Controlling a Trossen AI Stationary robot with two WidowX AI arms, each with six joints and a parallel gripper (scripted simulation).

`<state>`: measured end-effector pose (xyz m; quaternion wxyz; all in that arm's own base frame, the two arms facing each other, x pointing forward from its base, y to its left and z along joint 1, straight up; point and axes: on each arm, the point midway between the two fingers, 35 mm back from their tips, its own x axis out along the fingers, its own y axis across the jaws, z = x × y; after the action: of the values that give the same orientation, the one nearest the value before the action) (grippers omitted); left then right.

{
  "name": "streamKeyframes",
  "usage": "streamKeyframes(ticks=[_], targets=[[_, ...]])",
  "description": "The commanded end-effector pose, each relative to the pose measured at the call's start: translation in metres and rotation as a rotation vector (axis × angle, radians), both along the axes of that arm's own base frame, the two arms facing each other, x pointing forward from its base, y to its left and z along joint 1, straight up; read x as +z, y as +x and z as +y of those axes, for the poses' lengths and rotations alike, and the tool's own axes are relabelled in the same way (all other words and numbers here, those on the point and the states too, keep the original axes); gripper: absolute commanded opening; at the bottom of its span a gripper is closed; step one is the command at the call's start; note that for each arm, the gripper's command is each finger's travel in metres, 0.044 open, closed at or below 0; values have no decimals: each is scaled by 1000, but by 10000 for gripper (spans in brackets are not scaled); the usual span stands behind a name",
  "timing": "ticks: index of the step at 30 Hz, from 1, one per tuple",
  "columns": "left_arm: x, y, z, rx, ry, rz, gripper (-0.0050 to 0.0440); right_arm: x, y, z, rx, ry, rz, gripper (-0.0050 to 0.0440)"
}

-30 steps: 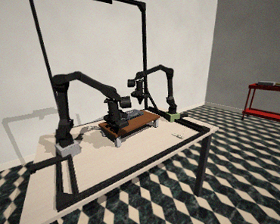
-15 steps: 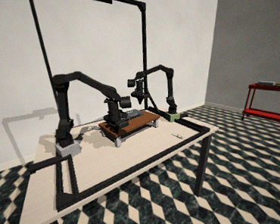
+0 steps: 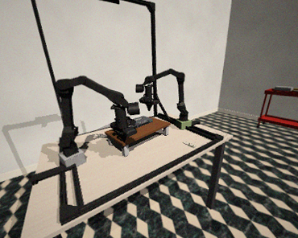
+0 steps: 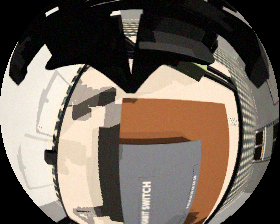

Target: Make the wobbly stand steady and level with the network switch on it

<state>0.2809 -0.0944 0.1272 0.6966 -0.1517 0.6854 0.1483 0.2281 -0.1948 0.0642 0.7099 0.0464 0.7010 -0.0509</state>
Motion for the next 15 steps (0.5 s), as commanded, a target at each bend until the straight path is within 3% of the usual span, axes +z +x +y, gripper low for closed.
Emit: streamKeyframes(ticks=[1, 10, 11, 15], targets=[[0, 0, 0, 0, 0, 0, 0, -10, -2, 1, 4, 7, 12, 0], [0, 0, 0, 0, 0, 0, 0, -10, -2, 1, 4, 7, 12, 0], [0, 0, 0, 0, 0, 0, 0, 60, -2, 1, 0, 0, 0, 0], [0, 0, 0, 0, 0, 0, 0, 60, -2, 1, 0, 0, 0, 0]])
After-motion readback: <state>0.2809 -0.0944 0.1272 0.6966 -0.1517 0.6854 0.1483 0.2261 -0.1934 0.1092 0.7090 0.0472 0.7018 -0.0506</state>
